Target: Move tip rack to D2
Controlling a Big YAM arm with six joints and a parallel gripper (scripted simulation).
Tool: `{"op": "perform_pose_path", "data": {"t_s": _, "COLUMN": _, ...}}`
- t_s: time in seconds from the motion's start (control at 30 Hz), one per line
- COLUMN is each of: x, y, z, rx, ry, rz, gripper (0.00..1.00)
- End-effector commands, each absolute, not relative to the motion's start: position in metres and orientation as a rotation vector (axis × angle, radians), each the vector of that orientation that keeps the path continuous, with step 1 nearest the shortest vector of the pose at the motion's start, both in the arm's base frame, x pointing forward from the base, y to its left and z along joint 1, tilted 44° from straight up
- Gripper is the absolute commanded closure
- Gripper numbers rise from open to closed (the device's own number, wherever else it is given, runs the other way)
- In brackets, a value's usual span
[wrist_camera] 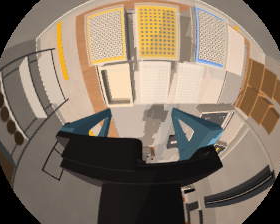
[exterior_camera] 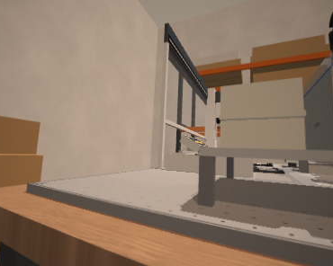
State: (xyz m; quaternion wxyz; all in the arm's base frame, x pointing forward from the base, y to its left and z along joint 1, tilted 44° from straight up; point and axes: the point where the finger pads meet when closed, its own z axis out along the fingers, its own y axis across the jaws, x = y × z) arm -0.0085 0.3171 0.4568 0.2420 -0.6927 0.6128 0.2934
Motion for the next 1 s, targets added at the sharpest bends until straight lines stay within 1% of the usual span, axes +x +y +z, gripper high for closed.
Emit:
{"op": "perform_pose_path", "data": {"t_s": 0.0, "x": 0.009, "y": 0.32, "z": 0.474, "rx": -1.894, "ry": 1.62, "rz": 0.784, "gripper": 0.0}}
{"op": "perform_pose_path", "data": {"t_s": 0.1, "x": 0.024, "y": 0.321, "z": 0.483, "rx": -1.883, "ry": 1.605, "rz": 0.79, "gripper": 0.0}}
{"op": "perform_pose_path", "data": {"t_s": 0.17, "x": 0.032, "y": 0.323, "z": 0.471, "rx": -1.899, "ry": 1.624, "rz": 0.778, "gripper": 0.0}}
{"op": "perform_pose_path", "data": {"t_s": 0.97, "x": 0.028, "y": 0.319, "z": 0.476, "rx": -1.884, "ry": 1.606, "rz": 0.794, "gripper": 0.0}}
